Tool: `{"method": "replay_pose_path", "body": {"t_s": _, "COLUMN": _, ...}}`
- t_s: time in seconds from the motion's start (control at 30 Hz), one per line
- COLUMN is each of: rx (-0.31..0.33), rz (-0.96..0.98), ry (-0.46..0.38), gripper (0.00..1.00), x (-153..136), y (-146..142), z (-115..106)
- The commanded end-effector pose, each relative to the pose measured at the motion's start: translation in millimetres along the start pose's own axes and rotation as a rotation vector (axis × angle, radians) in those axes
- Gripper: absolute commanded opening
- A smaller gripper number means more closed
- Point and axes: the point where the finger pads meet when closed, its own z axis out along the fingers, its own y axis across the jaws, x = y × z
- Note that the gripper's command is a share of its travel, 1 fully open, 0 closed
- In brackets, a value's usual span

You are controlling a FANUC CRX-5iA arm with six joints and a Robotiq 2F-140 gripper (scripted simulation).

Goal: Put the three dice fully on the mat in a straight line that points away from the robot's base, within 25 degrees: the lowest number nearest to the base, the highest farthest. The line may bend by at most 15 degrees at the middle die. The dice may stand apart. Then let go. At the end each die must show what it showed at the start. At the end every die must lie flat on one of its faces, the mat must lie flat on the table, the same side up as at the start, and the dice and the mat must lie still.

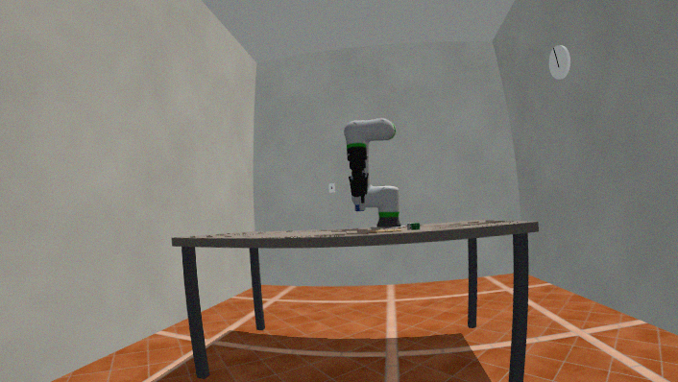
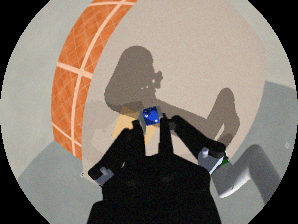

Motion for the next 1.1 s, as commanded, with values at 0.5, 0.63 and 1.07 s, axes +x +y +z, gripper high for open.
{"method": "replay_pose_path", "body": {"t_s": 0.5, "rx": 0.0, "rz": 0.534, "ry": 0.001, "gripper": 0.16, "x": -78.9, "y": -41.2, "z": -3.8}}
{"method": "replay_pose_path", "body": {"t_s": 0.63, "rx": 0.0, "rz": 0.593, "ry": 0.001, "gripper": 0.16, "x": -87.7, "y": -44.5, "z": -4.0}}
{"method": "replay_pose_path", "body": {"t_s": 1.07, "rx": 0.0, "rz": 0.736, "ry": 0.001, "gripper": 0.16, "x": -109.0, "y": -51.6, "z": -4.3}}
